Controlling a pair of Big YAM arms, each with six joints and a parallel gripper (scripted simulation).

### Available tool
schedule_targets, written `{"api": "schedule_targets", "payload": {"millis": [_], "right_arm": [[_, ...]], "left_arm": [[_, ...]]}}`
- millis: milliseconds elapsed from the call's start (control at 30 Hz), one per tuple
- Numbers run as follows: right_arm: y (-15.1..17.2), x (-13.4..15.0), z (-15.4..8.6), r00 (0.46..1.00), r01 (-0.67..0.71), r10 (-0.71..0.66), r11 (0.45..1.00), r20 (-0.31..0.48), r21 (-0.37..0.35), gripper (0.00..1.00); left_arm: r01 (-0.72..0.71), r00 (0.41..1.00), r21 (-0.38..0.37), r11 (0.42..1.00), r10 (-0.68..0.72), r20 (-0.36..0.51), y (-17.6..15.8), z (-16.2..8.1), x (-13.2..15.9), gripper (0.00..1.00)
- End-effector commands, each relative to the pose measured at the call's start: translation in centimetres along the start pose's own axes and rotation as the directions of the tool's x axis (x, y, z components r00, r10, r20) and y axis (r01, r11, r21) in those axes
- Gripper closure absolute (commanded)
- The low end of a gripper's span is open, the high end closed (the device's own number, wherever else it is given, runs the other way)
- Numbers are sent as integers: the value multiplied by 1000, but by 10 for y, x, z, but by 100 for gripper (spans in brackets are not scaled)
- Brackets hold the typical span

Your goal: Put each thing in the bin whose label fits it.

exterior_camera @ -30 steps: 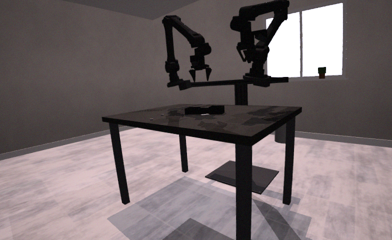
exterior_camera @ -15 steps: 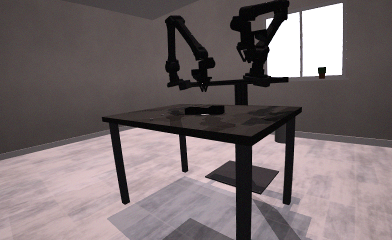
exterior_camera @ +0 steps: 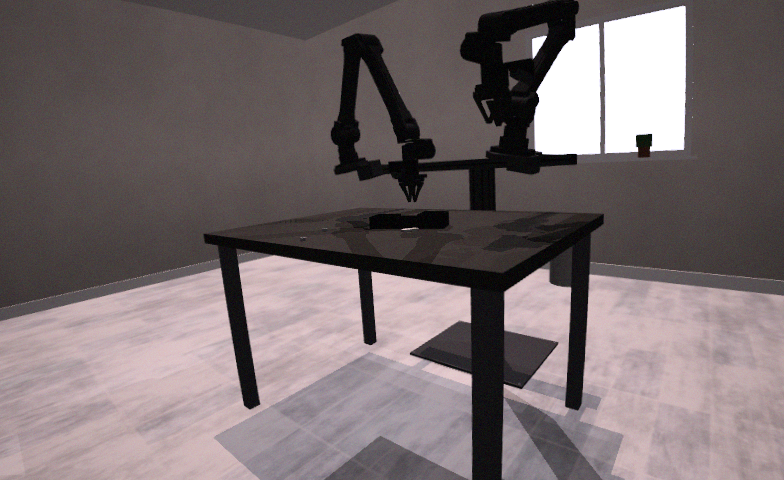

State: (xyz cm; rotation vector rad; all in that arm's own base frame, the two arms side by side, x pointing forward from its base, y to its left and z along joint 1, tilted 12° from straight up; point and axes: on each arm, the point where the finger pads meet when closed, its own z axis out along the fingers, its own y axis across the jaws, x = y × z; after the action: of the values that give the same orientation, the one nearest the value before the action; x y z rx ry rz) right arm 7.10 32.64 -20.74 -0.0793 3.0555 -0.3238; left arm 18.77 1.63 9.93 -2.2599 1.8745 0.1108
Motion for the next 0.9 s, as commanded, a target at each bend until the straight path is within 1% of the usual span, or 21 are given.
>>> {"api": "schedule_targets", "payload": {"millis": [0,33,67,133,167,200,233,267,300,400,567,600,867], "right_arm": [[1,5,8,999,-35,35,999,1,-7,77],[24,-11,-5,998,-64,65,996,8,-57,77],[30,-15,-13,998,-66,67,995,12,-75,77],[26,-16,-11,998,-63,64,997,8,-47,77],[21,-15,-3,998,-59,59,998,4,-26,77],[20,-14,1,999,-53,53,998,2,-19,77],[21,-15,0,999,-53,54,998,3,-25,77],[13,-5,1,999,-34,34,999,5,-14,77],[8,-2,0,999,-34,34,999,5,-14,77],[12,-2,-7,999,-38,38,999,8,-38,77],[7,-8,-3,999,-53,53,998,2,-24,77],[14,-7,-4,999,-38,38,999,5,-29,77],[14,-7,-5,999,-38,38,999,5,-29,77]], "left_arm": [[-2,1000,16,1000,3,-7,-3,-1,-1,0],[-2,1000,16,1000,3,-7,-3,-1,-1,0],[-2,1000,16,1000,3,-7,-3,-1,-1,0],[-2,1000,16,1000,3,-7,-3,-1,-1,0],[-2,1000,16,1000,3,-7,-3,-1,-1,0],[-2,1000,16,1000,3,-7,-3,-1,-1,0],[-2,1000,16,1000,3,-7,-3,-1,-1,0],[-2,1000,16,1000,3,-7,-3,-1,-1,0],[-2,1000,16,1000,3,-7,-3,-1,-1,0],[-2,1000,16,1000,3,-7,-3,-1,-1,0],[-2,1000,16,1000,3,-7,-3,-1,-1,0],[-2,1000,16,1000,3,-7,-3,-1,-1,0],[-2,1000,16,1000,3,-7,-3,-1,-1,0]]}}
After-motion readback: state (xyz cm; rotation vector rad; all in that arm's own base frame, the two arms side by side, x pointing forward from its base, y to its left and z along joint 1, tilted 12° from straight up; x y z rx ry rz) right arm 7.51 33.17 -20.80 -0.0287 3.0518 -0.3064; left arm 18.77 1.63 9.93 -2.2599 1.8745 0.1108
